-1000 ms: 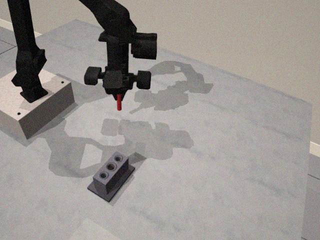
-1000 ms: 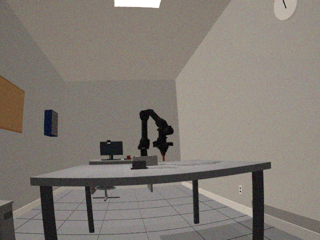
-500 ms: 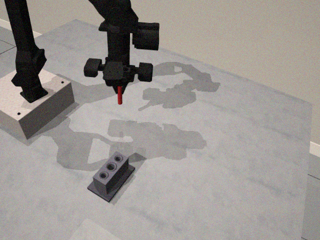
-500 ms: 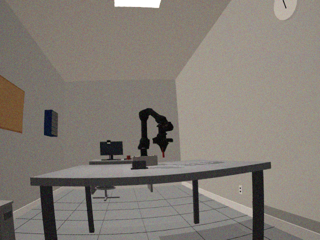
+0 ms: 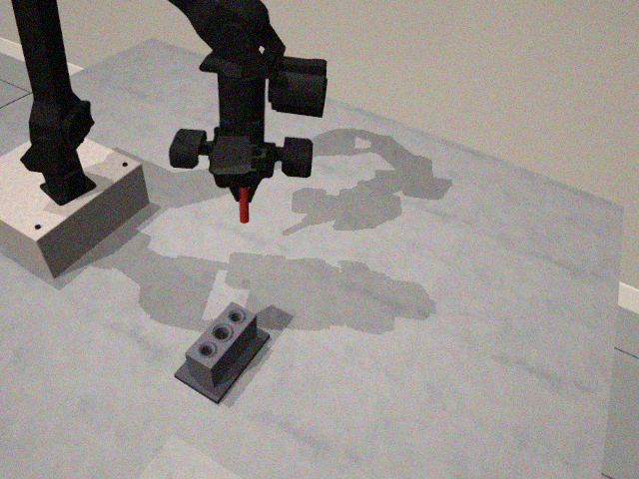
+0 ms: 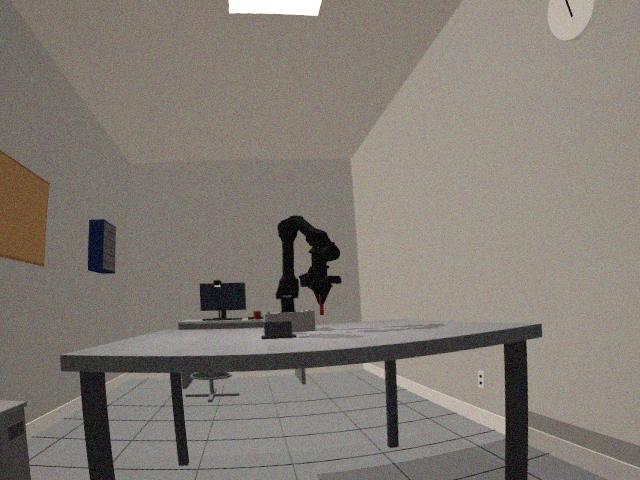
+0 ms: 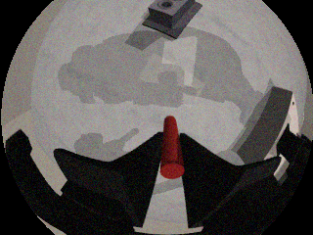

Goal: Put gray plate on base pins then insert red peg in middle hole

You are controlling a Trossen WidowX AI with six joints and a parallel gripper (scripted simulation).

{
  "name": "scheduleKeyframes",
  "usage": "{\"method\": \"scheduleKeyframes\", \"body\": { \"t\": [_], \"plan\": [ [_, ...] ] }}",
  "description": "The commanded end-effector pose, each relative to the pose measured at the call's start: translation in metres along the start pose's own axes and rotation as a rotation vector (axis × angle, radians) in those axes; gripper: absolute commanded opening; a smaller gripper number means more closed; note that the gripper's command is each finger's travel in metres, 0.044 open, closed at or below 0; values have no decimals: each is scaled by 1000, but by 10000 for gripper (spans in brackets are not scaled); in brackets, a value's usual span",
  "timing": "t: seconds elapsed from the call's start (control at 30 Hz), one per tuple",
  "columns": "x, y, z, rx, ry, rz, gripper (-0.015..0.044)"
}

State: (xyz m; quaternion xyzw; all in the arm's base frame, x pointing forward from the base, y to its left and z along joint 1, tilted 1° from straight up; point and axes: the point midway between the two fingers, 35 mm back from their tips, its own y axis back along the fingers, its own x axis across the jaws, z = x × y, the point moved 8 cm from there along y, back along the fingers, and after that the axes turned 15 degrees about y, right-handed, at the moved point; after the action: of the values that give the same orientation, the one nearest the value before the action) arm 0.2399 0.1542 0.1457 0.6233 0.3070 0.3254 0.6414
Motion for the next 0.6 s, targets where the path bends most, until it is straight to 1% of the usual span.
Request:
{"method": "scheduleKeyframes", "body": {
  "t": [0.0,0.57],
  "plan": [
    [0,0,12,-6,7,-6,0],
    [-3,2,59,-4,4,-5,0]
  ]
}}
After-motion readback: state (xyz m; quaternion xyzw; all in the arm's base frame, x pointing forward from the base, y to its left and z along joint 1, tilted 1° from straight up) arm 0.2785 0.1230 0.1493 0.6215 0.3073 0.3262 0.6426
